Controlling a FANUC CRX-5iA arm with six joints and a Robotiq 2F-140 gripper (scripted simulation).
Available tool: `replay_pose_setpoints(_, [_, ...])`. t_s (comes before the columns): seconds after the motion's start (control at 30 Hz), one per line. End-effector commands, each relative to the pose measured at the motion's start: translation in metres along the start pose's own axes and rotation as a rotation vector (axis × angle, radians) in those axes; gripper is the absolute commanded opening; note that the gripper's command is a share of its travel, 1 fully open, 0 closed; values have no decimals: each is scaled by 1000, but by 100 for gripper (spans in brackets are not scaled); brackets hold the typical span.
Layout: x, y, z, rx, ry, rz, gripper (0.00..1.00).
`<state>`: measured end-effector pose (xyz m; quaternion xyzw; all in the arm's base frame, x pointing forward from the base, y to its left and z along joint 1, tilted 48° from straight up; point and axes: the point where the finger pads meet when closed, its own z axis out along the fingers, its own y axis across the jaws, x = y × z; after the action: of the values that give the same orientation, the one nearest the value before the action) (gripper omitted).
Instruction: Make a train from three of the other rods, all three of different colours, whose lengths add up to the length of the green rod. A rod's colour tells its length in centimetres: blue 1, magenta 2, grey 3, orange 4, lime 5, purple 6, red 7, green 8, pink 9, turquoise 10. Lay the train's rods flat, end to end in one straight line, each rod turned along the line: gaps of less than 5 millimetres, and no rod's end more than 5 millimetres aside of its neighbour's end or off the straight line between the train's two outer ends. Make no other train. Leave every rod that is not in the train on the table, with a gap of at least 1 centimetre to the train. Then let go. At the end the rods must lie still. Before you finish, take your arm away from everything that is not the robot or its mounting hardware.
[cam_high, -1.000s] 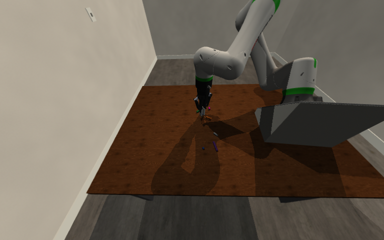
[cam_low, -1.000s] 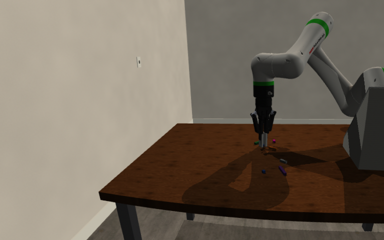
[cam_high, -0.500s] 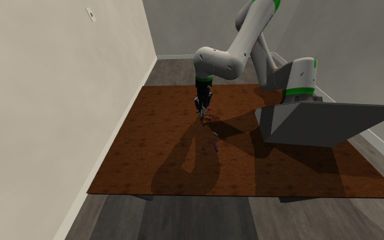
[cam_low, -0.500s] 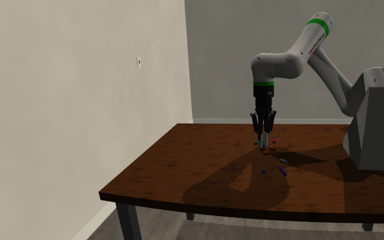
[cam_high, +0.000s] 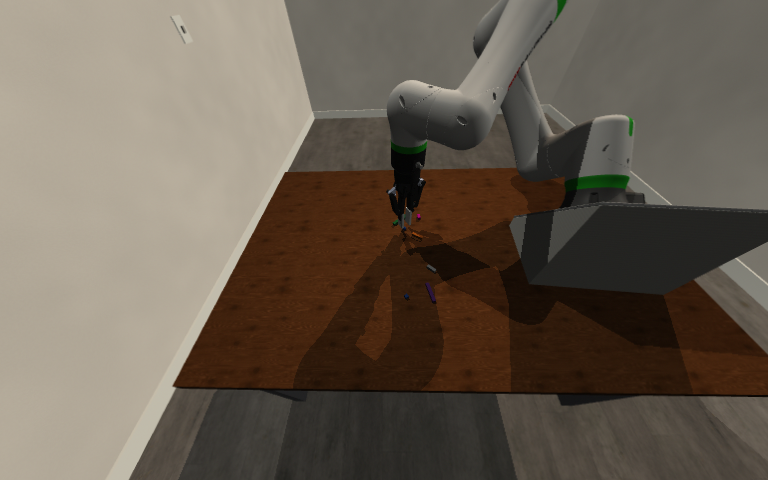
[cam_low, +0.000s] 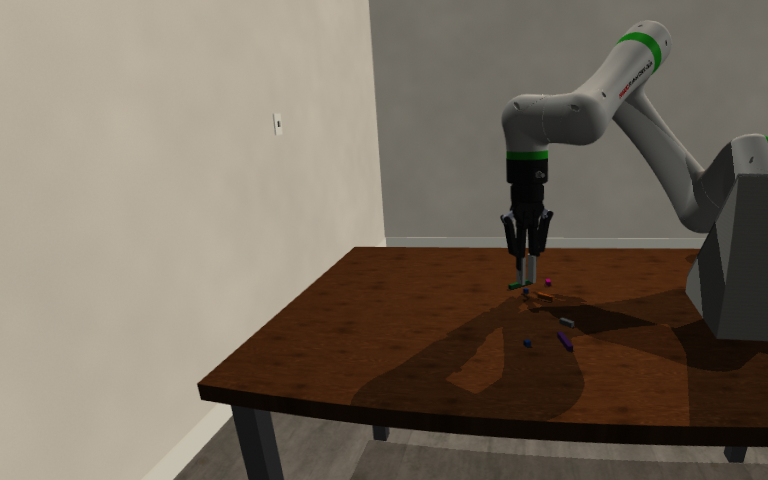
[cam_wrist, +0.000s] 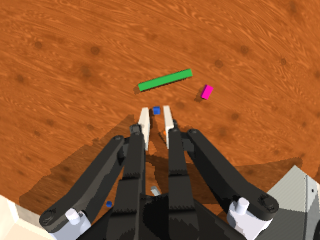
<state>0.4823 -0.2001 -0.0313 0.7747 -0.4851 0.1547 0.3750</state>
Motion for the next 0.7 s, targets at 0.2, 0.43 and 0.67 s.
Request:
replay_pose_setpoints(0.2, [0, 0, -44, 0, 0, 0, 15])
replay_pose_setpoints(0.43, [0, 0, -64, 0, 0, 0, 15])
replay_pose_setpoints(0.67, [0, 0, -65, 0, 0, 0, 100])
